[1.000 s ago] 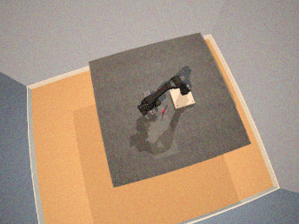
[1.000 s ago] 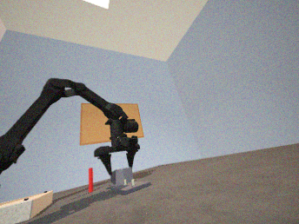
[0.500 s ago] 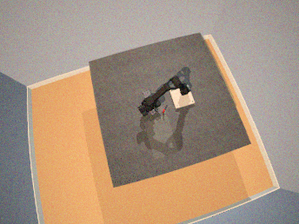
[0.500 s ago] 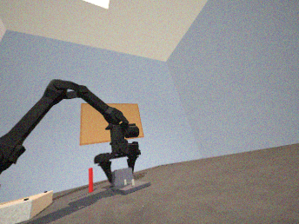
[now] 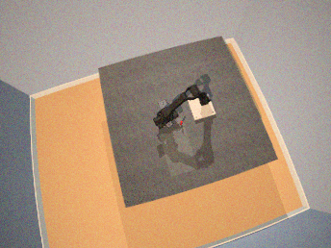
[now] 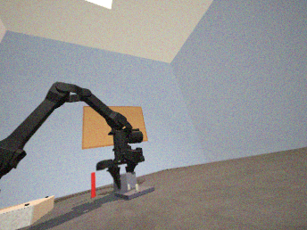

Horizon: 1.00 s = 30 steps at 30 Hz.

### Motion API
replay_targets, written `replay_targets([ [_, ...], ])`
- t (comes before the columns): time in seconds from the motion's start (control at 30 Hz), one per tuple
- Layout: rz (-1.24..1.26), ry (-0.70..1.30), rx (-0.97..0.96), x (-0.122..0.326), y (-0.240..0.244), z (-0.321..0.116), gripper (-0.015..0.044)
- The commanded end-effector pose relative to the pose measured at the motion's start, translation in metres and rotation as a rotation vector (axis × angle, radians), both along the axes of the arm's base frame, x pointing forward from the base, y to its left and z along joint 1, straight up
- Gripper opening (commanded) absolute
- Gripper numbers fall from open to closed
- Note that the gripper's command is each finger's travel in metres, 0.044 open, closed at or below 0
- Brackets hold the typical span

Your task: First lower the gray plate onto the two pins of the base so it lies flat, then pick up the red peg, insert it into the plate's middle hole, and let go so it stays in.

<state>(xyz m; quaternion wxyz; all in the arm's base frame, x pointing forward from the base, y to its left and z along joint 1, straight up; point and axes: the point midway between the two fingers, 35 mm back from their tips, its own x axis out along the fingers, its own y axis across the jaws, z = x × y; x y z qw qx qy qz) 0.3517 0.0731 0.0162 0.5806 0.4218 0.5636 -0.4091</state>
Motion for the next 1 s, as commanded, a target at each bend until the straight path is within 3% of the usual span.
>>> replay_targets([
  [0.0, 0.002, 0.0, 0.005, 0.0, 0.001, -0.001, 0.0138],
  [0.13, 0.002, 0.0, 0.005, 0.0, 0.001, -0.001, 0.0111],
  [0.3, 0.002, 0.0, 0.005, 0.002, 0.002, 0.007, 0.0],
  [0.97, 0.005, -0.002, 0.005, 0.006, 0.006, 0.069, 0.0],
])
